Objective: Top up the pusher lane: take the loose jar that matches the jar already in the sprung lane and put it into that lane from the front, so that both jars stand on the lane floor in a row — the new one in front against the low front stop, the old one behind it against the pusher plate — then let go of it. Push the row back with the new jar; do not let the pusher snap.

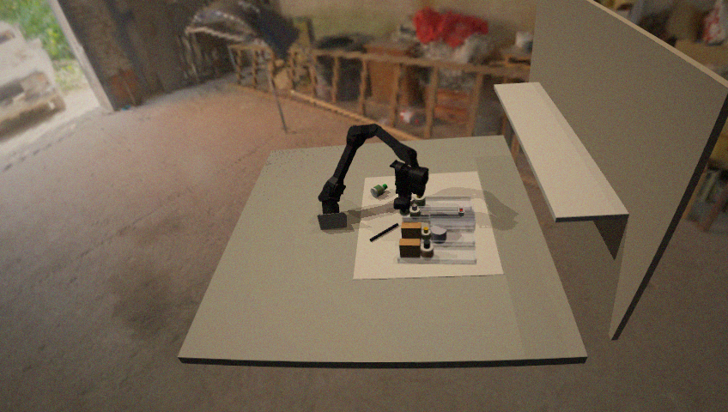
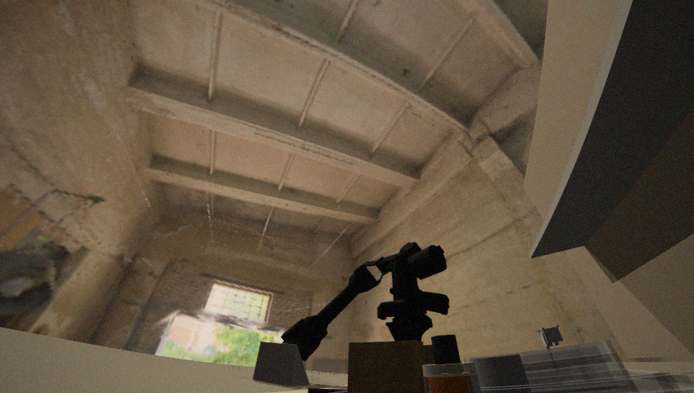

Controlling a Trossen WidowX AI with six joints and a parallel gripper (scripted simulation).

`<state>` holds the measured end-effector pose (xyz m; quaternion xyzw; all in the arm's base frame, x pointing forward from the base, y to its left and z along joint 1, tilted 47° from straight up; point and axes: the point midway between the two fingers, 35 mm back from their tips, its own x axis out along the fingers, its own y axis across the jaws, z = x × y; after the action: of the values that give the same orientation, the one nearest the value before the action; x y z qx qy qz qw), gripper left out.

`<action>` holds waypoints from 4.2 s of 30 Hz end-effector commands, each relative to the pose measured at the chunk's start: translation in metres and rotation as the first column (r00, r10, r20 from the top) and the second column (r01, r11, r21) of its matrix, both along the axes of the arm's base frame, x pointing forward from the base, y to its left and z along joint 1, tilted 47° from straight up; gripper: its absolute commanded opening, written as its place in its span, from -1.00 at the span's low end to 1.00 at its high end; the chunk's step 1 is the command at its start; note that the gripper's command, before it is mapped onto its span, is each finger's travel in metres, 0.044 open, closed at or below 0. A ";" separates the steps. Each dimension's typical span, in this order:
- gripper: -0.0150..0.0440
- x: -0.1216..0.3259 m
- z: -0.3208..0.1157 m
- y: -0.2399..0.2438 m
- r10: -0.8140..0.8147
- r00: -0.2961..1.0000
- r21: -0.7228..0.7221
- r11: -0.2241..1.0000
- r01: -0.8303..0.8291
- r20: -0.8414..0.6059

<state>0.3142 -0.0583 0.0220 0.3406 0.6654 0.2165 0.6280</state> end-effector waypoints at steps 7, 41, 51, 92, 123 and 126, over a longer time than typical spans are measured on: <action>-0.49 0.011 0.001 0.001 -0.002 1.000 0.006 1.000 0.002 0.019; -0.49 0.024 0.002 -0.001 -0.002 1.000 0.006 1.000 0.002 0.019; -0.49 0.024 0.002 -0.001 -0.002 1.000 0.006 1.000 0.002 0.019; -0.49 0.024 -0.003 0.004 -0.002 1.000 0.006 1.000 0.002 0.020; -0.49 0.024 -0.010 0.012 -0.002 1.000 0.007 1.000 0.002 0.020; -0.49 0.024 -0.010 0.012 -0.002 1.000 0.007 1.000 0.002 0.020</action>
<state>0.3345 -0.0498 0.0120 0.3409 0.6637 0.2164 0.6296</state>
